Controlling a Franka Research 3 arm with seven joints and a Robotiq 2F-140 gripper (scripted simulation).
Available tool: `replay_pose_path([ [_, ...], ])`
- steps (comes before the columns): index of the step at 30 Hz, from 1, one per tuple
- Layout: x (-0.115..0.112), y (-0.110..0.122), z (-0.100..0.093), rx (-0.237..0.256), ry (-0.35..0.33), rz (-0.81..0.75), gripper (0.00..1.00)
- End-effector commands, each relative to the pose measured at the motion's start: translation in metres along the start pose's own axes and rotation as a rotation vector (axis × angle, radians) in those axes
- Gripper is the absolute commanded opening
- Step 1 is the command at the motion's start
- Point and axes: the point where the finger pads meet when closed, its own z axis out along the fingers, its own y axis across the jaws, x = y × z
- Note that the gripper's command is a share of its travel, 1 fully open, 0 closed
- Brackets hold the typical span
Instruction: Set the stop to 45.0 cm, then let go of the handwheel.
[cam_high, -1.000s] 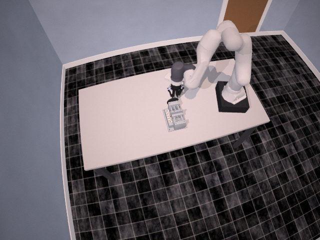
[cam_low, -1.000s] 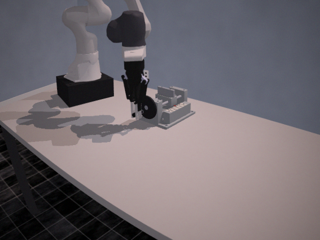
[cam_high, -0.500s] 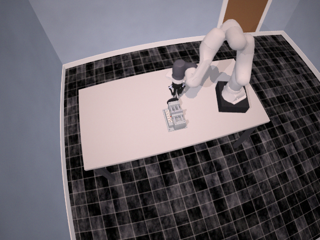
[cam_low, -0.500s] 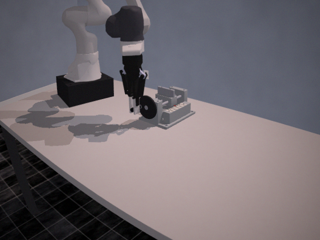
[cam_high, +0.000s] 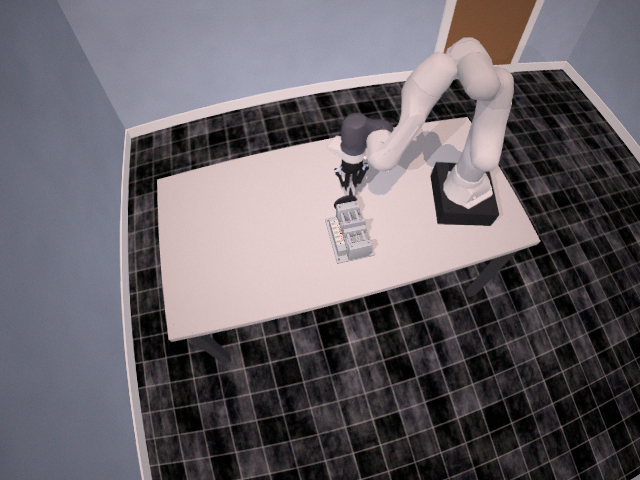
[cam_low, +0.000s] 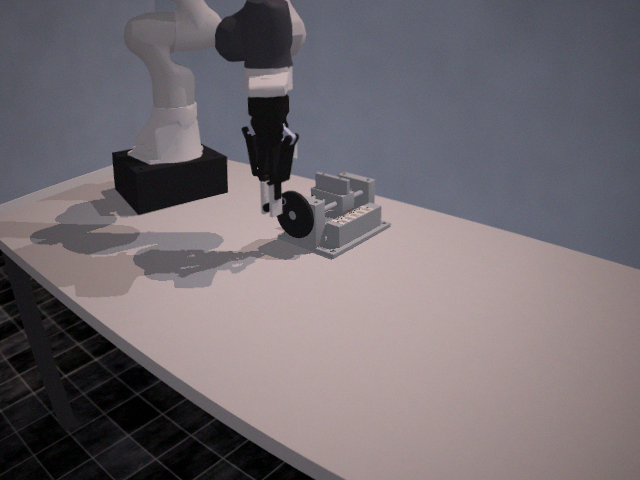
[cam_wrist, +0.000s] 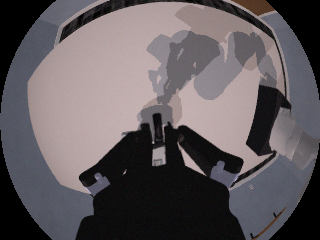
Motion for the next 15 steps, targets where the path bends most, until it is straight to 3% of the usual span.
replay_pose_path([
  [1, 0.0, -0.011, -0.007, 0.012, 0.001, -0.005, 0.04],
  [15, -0.001, -0.04, -0.008, 0.012, 0.001, -0.005, 0.04],
])
